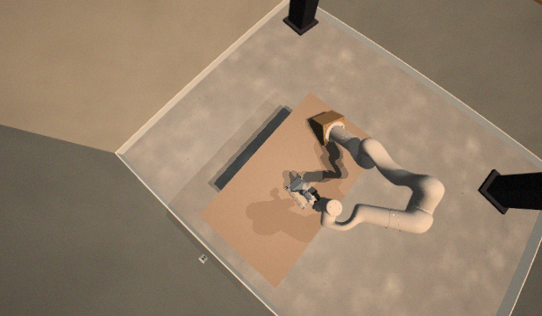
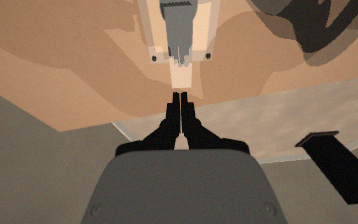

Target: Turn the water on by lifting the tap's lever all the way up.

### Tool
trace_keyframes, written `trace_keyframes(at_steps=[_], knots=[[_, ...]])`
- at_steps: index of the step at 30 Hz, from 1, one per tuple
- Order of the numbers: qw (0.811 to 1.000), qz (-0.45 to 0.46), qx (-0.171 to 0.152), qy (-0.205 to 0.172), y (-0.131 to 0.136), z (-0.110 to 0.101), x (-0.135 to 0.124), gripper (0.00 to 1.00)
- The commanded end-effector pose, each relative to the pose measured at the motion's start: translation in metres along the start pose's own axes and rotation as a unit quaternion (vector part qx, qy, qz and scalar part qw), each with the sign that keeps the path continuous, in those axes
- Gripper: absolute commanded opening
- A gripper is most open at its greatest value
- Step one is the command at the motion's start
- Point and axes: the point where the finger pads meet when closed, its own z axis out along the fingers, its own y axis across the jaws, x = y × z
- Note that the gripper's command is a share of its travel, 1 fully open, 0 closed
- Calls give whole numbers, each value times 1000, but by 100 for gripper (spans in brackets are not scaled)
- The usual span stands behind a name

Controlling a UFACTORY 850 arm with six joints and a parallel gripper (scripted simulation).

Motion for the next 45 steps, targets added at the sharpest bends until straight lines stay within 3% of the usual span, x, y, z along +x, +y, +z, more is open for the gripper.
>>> trace_keyframes(at_steps=[1,5,6,45], knots=[[1000,0,1,0,0,-1,0,0],[1000,0,1,0,0,-1,0,0],[1000,0,1,0,0,-1,0,74],[1000,0,0,0,0,0,0,74]])
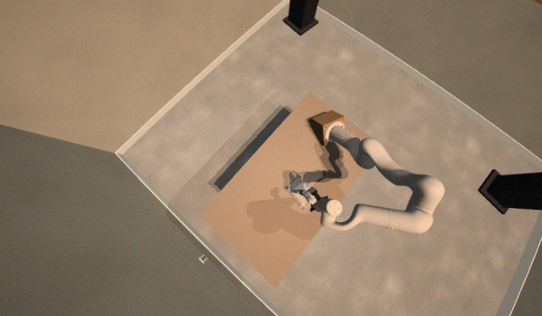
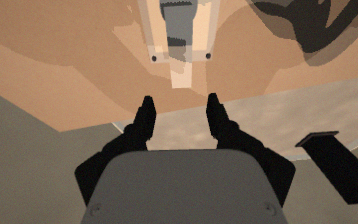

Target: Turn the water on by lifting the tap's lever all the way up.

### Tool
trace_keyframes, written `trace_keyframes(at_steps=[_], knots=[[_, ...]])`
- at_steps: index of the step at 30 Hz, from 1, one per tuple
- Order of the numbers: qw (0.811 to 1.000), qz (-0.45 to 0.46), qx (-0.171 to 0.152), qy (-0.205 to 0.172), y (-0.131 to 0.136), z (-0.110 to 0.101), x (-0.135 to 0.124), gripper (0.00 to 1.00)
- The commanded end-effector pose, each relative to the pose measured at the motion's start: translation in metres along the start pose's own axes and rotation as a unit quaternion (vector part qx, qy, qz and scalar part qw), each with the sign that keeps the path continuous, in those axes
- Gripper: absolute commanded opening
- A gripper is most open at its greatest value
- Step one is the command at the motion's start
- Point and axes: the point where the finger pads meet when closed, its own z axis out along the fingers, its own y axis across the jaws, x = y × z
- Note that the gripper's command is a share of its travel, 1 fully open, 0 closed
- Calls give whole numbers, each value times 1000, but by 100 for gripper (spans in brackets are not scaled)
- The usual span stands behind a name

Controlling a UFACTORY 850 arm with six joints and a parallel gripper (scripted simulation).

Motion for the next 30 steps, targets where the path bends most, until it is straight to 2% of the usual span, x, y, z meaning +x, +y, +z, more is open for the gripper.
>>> trace_keyframes(at_steps=[1,21,30], knots=[[1000,0,0,0,0,0,0,74],[1000,0,-1,-1,0,16,0,74],[1000,0,-1,-1,1,32,0,74]])
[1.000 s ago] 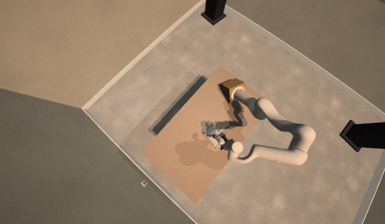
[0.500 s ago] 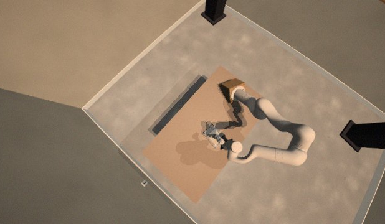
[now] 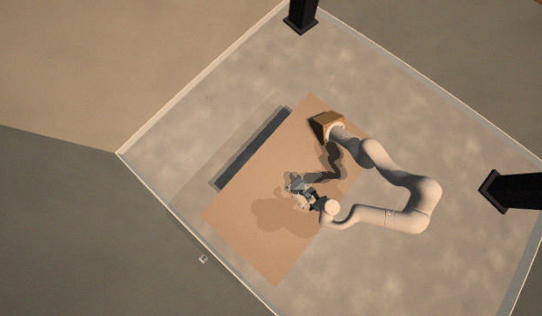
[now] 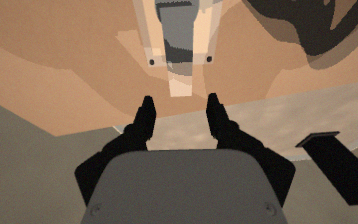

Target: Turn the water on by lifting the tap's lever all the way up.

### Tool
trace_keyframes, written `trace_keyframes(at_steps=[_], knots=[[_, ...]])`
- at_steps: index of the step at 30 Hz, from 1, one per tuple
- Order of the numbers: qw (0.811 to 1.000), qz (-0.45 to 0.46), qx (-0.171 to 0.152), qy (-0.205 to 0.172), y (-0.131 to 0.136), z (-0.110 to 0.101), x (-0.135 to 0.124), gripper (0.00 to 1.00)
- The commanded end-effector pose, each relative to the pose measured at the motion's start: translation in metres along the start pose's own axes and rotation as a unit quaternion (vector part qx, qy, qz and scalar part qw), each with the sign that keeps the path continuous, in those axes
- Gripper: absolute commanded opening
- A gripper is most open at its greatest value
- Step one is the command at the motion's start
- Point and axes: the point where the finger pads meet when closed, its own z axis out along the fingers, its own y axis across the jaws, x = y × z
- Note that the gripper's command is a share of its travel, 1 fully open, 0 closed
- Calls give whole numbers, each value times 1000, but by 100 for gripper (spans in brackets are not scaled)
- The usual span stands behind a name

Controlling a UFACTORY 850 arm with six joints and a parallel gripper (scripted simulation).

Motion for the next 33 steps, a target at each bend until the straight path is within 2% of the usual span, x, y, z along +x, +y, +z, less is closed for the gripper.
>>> trace_keyframes(at_steps=[1,18,33], knots=[[1000,0,1,0,0,9,0,74],[1000,0,1,0,0,28,0,74],[1000,0,1,0,1,31,0,74]])
